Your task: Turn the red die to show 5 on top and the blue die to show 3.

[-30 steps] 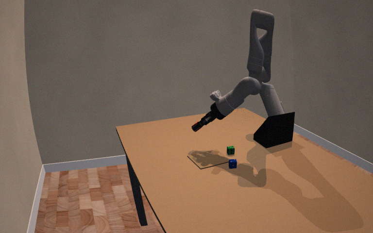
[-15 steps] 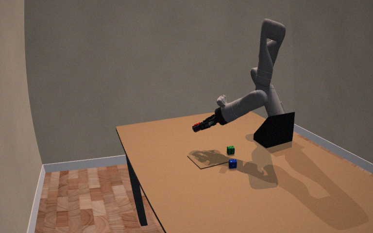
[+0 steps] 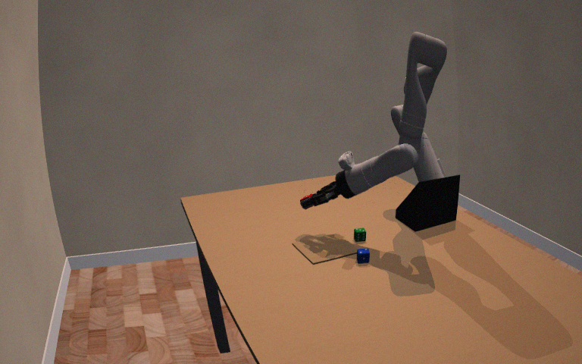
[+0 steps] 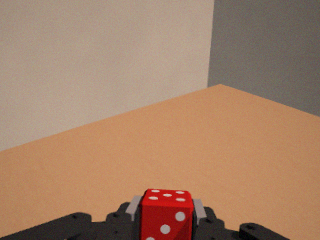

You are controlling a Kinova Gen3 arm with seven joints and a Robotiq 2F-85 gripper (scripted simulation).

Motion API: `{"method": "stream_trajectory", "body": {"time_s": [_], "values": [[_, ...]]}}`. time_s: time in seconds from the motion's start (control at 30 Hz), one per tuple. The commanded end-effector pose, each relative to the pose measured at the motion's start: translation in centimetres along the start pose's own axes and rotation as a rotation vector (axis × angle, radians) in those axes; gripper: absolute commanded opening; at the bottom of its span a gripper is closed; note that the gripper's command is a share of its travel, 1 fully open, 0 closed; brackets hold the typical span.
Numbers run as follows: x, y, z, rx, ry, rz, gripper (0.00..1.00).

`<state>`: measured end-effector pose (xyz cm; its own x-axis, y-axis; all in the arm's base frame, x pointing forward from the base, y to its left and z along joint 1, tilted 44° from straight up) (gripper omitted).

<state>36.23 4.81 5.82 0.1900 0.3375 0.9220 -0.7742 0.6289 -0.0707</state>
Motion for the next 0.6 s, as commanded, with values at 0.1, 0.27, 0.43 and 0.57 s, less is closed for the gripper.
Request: {"method": "stream_trajectory", "body": {"time_s": [0.1,0.27,0.43,0.57], "values": [[-1.0,-0.6,0.2,-0.002,0.004,0.003,0.26],[-2.5,-1.4,0.5,-0.002,0.004,0.003,0.26],[-3.9,-2.2,0.7,-0.002,0.004,0.003,0.26],[-4.4,-2.4,0.8,-0.002,0.004,0.003,0.26]]}}
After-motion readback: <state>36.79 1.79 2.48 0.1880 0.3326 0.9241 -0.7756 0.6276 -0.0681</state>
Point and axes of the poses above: the point where the finger pads meet when closed, its own y axis back along the fingers, its own z axis across the jaws, x = y × z, the point moved 6 cm from there along y, back along the fingers, and after that the axes turned 9 degrees about -y, right-handed, at the moved point
